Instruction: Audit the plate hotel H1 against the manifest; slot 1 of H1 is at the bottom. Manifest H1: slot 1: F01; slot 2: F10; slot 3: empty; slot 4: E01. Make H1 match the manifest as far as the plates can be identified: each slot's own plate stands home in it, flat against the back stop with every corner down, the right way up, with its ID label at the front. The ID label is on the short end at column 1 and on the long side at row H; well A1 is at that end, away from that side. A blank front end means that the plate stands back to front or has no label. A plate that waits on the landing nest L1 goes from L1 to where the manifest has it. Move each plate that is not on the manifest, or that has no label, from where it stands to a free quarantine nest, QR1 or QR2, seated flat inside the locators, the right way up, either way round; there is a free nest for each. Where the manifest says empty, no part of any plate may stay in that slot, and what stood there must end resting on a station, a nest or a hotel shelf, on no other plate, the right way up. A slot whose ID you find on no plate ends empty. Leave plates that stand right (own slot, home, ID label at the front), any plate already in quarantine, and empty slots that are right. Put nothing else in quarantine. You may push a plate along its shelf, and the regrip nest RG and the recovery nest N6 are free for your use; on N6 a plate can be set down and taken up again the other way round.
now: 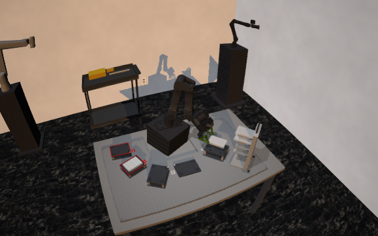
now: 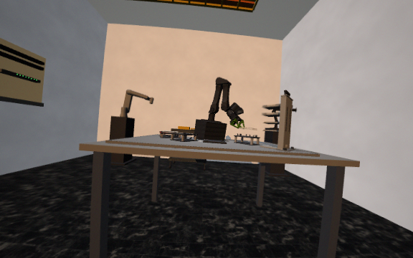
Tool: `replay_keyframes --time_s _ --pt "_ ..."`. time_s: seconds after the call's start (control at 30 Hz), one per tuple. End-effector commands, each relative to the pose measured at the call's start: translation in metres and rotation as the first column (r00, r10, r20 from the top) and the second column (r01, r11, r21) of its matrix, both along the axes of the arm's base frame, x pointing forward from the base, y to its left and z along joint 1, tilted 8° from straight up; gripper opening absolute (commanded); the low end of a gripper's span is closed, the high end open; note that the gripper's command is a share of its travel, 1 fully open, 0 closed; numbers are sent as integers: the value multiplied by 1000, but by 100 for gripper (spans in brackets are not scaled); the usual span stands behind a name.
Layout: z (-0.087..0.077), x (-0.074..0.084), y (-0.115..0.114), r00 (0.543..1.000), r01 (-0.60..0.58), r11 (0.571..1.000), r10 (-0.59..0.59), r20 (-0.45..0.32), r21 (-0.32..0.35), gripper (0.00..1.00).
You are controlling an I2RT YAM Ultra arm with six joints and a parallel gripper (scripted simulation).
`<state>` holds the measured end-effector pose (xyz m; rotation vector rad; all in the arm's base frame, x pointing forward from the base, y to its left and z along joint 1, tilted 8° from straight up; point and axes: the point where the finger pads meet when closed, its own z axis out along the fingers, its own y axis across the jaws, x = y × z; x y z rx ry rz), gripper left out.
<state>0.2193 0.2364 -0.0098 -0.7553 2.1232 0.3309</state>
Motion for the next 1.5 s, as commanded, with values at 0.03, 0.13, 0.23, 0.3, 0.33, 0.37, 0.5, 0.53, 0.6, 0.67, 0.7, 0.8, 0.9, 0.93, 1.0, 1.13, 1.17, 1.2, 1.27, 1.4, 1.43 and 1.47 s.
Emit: replay_keyframes --time_s 0.03,0.13,0.23,0.3,0.33,0.37,0.5,0.53,0.6,0.67,0.7,0.8,0.9,0.93,1.0,1.13,1.17,1.2,1.27,1.4,1.43,1.47 --pt "6 2 2 1000 4 1000 -4 10 11 86" --pt "9 2 2 1000 4 1000 -4 10 11 86" --pt "13 1 2 1000 4 1000 -4 10 11 86" --pt "15 1 2 1000 4 1000 -4 10 12 86" --pt "16 1 2 1000 4 1000 -4 10 12 86" --pt "17 1 2 1000 4 1000 -4 10 12 86" --pt "20 1 1 1000 4 1000 -4 10 12 86" --pt "20 1 1 1000 4 1000 -4 10 12 86" --pt "20 1 1 1000 4 1000 -4 10 12 86" --pt "19 1 1 1000 4 1000 -4 10 12 86" --pt "19 1 1 1000 4 1000 -4 10 12 86" --pt "19 1 1 1000 4 1000 -4 10 12 86" --pt "19 1 2 1000 4 1000 -4 10 12 86" --pt "19 1 2 1000 4 1000 -4 10 12 86" --pt "18 1 2 1000 4 1000 -4 10 12 86" --pt "18 1 2 1000 4 1000 -4 10 12 86" --pt "18 1 2 1000 4 1000 -4 10 12 86" --pt "18 1 2 1000 4 1000 -4 10 12 86" --pt "18 1 2 1000 4 1000 -4 10 12 86" --pt "18 1 2 1000 4 1000 -4 10 12 86" --pt "18 1 2 1000 4 1000 -4 10 12 86" --pt "18 1 2 1000 4 1000 -4 10 12 86"
